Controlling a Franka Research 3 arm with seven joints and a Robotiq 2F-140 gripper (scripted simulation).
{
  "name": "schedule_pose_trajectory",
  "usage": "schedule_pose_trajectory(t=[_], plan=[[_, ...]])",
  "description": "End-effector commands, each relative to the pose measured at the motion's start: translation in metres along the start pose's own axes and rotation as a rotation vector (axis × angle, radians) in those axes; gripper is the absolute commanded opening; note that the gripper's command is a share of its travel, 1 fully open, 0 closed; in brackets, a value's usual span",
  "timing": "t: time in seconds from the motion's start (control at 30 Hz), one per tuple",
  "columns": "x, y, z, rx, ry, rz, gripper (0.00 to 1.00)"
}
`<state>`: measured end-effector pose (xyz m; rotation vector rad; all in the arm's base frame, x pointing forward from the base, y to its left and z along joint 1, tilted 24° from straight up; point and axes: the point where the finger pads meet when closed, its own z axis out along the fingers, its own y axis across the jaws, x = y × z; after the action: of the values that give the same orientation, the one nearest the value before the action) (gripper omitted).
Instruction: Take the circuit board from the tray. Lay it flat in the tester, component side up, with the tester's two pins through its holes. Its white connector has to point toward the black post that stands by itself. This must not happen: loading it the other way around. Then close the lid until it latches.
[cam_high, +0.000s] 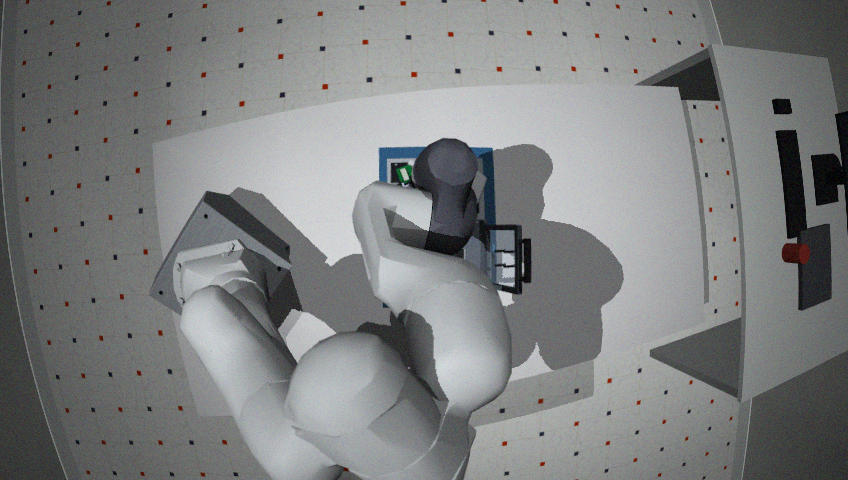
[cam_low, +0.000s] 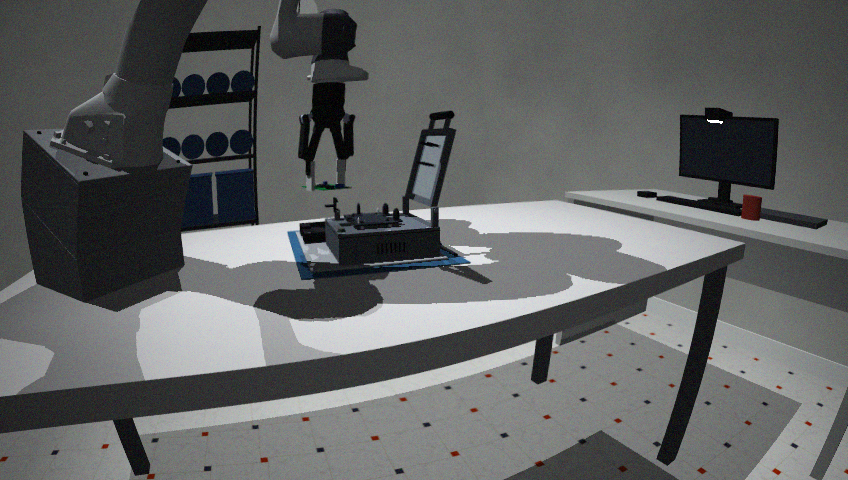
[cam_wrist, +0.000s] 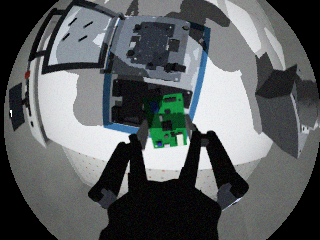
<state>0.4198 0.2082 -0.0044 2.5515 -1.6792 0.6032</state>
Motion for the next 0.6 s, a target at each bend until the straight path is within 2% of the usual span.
schedule_pose_trajectory(t=[0.0, 0.57], plan=[[-0.0008, -0.0006, -0.0007, 0.024, 0.008, 0.146, 0.46], [-0.0008, -0.0006, -0.0007, 0.025, 0.006, 0.279, 0.46]])
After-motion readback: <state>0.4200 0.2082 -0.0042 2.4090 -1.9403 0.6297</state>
